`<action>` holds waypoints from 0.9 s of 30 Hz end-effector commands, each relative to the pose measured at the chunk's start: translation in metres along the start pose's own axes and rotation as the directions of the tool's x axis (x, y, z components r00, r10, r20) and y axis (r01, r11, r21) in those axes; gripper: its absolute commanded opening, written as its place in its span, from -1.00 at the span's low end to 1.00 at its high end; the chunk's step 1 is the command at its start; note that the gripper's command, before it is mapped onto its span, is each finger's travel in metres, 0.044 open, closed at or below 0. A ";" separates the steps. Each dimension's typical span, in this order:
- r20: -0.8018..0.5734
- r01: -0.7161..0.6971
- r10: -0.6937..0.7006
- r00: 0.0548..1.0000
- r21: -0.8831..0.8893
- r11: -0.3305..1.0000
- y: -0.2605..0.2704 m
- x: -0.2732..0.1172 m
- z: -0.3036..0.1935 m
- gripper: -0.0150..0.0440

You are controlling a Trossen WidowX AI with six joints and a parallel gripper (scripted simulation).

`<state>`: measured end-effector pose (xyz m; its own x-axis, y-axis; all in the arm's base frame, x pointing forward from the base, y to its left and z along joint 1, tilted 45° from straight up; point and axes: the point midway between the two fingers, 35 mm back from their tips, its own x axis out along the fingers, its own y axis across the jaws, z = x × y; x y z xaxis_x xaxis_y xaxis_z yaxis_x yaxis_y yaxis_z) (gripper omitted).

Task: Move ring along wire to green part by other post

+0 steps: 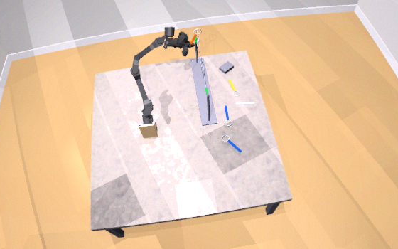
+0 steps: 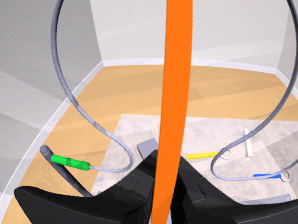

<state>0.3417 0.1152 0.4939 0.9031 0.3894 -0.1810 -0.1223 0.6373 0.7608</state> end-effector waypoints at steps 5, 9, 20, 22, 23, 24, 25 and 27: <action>0.006 -0.049 0.049 0.999 0.100 0.994 0.003 0.000 -0.001 -1.00; 0.012 -0.072 0.071 0.997 0.144 0.987 0.004 0.000 -0.001 -1.00; 0.035 -0.135 0.130 0.991 0.264 0.955 0.009 0.000 0.000 -1.00; 0.041 -0.146 0.140 0.989 0.286 0.947 0.009 0.000 0.000 -1.00; 0.043 -0.152 0.145 0.988 0.296 0.943 0.010 0.000 0.000 -1.00; 0.046 -0.157 0.150 0.988 0.307 0.939 0.010 0.000 0.000 -1.00; 0.049 -0.163 0.155 0.987 0.317 0.934 0.011 0.000 0.000 -1.00; 0.054 -0.174 0.165 0.985 0.338 0.925 0.011 0.000 0.001 -1.00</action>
<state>0.3413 0.1212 0.5029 0.8944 0.4457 -0.0368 -0.1320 0.3417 0.9305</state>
